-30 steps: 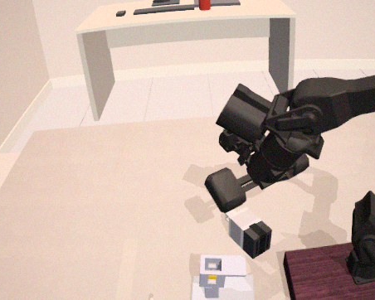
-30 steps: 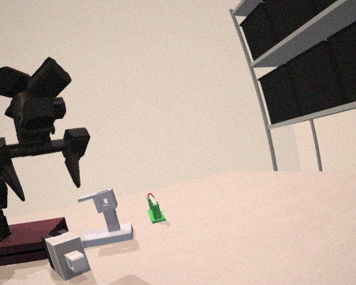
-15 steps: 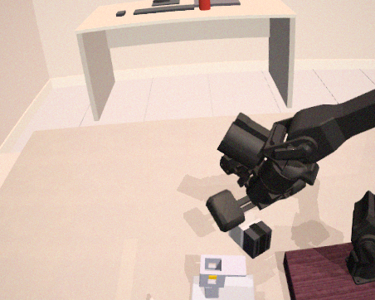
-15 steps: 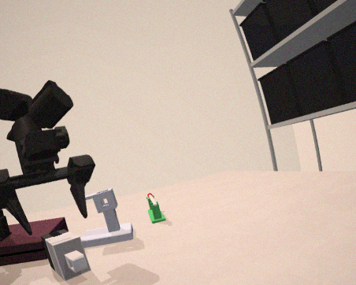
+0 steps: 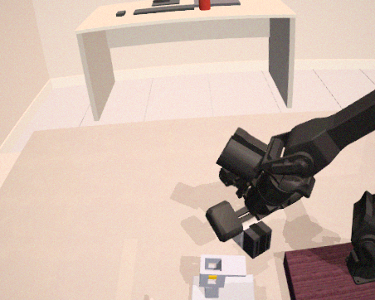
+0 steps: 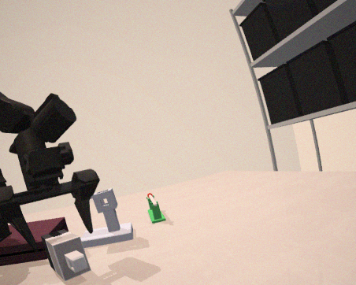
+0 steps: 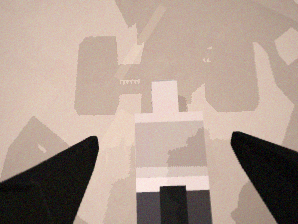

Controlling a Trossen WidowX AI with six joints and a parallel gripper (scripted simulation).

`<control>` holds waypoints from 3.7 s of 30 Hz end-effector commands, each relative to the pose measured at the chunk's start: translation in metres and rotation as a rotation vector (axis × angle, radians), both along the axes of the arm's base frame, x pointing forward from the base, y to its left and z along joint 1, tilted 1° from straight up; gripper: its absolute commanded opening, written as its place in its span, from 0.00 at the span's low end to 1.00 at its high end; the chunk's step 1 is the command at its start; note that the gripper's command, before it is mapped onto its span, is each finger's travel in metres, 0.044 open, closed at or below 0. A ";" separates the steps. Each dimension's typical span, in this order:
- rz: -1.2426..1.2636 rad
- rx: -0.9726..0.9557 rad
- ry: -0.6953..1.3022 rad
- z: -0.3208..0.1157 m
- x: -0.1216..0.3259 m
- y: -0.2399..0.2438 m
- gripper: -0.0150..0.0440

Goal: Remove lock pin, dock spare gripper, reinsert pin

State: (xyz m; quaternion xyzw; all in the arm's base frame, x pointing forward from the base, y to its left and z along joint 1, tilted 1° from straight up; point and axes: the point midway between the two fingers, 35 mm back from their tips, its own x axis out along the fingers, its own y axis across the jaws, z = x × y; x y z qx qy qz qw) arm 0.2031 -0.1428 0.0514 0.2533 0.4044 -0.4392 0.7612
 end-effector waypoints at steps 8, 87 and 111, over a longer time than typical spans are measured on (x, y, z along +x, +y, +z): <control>0.005 0.009 0.016 -0.022 -0.002 0.001 1.00; 0.007 0.021 0.040 0.075 -0.010 0.006 0.25; -0.253 0.168 -0.255 0.080 0.005 0.022 0.25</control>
